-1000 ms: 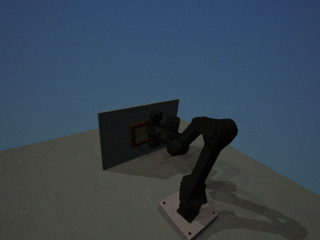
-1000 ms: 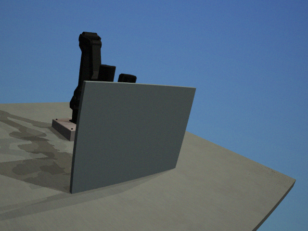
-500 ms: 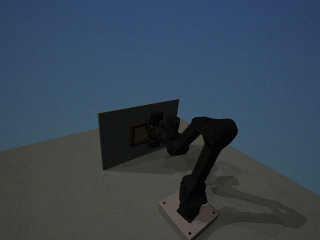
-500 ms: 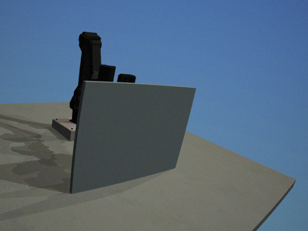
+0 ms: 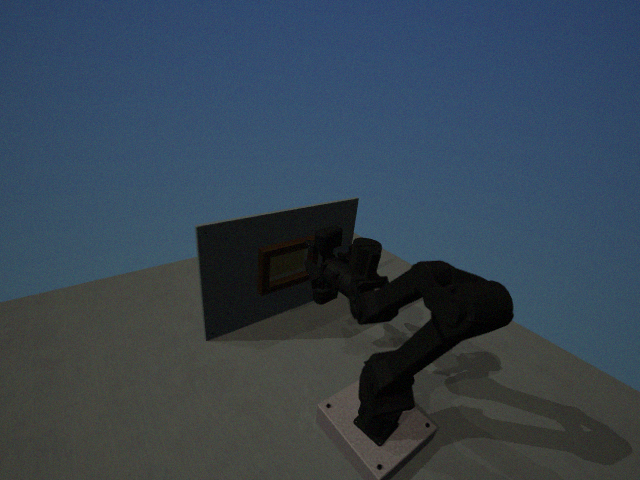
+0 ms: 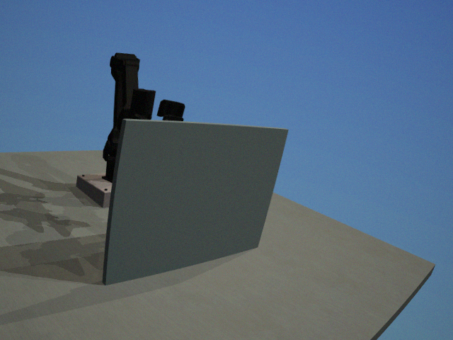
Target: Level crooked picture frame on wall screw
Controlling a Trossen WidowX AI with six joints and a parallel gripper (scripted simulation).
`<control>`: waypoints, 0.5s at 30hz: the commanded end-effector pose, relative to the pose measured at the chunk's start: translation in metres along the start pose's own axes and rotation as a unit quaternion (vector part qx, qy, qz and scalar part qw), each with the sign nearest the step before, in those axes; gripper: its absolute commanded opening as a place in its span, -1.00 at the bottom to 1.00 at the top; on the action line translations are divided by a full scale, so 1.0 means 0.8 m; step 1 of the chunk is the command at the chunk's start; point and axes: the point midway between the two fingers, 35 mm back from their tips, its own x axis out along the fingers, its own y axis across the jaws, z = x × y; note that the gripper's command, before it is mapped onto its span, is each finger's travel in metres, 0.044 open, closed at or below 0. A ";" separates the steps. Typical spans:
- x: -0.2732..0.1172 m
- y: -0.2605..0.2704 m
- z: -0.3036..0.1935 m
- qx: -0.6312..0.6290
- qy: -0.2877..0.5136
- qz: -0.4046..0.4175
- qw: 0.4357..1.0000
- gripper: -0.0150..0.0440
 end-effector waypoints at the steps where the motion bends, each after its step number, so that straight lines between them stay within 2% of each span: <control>1: -0.036 -0.008 -0.003 -0.024 0.001 -0.002 1.000 0.39; 4: -0.057 -0.015 -0.006 -0.039 0.001 -0.001 0.999 0.39; 8: -0.053 -0.008 -0.002 -0.031 0.000 0.000 1.000 0.39; 15: -0.099 0.017 0.011 -0.036 0.001 -0.004 0.999 0.39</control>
